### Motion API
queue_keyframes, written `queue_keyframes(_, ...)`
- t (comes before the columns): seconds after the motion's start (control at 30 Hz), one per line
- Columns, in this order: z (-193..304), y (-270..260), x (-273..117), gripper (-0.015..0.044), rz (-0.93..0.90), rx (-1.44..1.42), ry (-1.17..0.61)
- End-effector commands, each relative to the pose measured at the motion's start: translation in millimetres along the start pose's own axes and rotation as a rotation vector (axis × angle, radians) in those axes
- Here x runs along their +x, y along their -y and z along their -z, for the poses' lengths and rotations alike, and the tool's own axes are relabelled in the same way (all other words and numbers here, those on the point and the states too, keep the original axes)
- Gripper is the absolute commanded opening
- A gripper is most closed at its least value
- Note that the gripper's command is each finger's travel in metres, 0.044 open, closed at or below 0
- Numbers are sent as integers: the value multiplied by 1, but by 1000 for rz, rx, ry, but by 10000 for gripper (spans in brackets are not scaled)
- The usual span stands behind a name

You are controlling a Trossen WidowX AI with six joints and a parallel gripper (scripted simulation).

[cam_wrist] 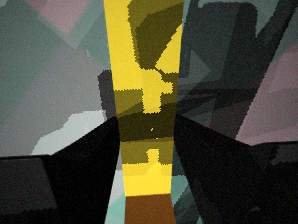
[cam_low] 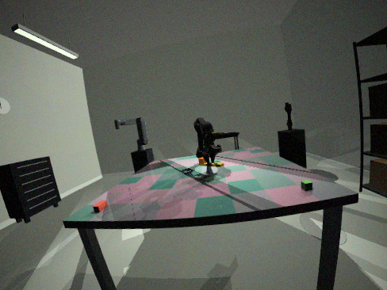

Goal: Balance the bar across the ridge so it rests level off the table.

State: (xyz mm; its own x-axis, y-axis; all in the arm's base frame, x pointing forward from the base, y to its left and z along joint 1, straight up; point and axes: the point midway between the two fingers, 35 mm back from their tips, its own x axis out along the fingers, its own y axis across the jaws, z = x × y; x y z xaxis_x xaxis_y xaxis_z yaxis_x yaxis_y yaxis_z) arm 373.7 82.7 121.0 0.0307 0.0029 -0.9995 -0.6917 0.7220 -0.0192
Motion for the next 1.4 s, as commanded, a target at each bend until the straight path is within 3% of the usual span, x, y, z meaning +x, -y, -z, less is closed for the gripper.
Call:
queue_keyframes(0.0, 0, 0, 1, 0, -3, 3, 3)
queue_keyframes(1.37, 0, -1, 4, 0, -3, 3, 3)
